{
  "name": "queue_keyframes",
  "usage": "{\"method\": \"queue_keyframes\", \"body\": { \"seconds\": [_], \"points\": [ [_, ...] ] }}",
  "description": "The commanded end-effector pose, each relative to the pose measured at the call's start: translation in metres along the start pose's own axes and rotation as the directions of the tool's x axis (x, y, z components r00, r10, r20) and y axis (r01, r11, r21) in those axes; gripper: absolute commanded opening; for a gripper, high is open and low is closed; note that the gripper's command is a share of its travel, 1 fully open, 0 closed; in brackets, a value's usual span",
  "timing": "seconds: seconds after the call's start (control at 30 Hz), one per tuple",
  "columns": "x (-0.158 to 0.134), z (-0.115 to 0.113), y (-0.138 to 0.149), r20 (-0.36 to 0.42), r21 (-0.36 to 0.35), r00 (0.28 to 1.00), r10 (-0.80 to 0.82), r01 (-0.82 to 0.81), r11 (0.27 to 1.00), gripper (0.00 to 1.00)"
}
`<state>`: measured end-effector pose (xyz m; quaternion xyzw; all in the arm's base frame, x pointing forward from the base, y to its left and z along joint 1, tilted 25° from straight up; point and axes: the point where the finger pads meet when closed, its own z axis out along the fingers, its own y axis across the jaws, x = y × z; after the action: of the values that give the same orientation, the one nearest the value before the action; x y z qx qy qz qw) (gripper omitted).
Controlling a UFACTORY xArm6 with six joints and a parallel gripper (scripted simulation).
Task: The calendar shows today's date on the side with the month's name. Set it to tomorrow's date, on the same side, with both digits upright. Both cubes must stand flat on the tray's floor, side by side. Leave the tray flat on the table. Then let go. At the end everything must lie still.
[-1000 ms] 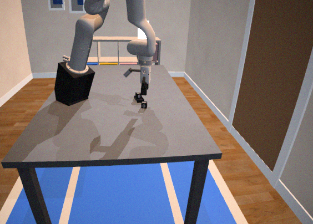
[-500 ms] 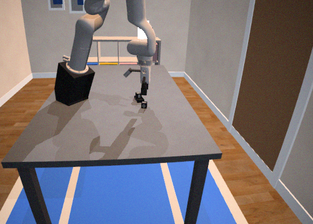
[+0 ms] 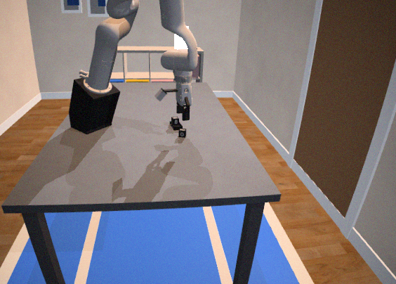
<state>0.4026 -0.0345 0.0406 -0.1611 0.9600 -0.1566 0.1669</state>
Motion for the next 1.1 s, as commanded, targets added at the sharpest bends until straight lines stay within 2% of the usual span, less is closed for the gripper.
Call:
{"method": "queue_keyframes", "body": {
  "seconds": [0.0,0.27,0.37,0.4,0.73,0.83,0.9,1.0,1.07],
  "points": [
    [-0.0007,-0.0009,-0.0002,-0.013,-0.015,0.985,-0.172,0.172,0.985,1.0],
    [-0.0003,-0.0013,-0.0001,-0.009,-0.017,0.921,-0.39,0.39,0.921,1.0],
    [-0.0003,-0.0014,0.0,-0.008,-0.018,0.909,-0.416,0.416,0.909,1.0],
    [-0.0002,-0.0015,0.0,-0.007,-0.018,0.875,-0.485,0.485,0.874,1.0],
    [0.0002,-0.002,0.0002,-0.002,-0.019,0.732,-0.681,0.681,0.732,1.0],
    [0.0004,-0.0022,0.0003,0.0,-0.019,0.653,-0.757,0.757,0.653,1.0],
    [0.0004,-0.0022,0.0003,0.0,-0.019,0.653,-0.757,0.757,0.653,1.0],
    [0.0006,-0.0024,0.0004,0.002,-0.019,0.553,-0.833,0.833,0.553,1.0],
    [0.0007,-0.0025,0.0004,0.003,-0.019,0.514,-0.858,0.858,0.514,1.0]
  ]
}}
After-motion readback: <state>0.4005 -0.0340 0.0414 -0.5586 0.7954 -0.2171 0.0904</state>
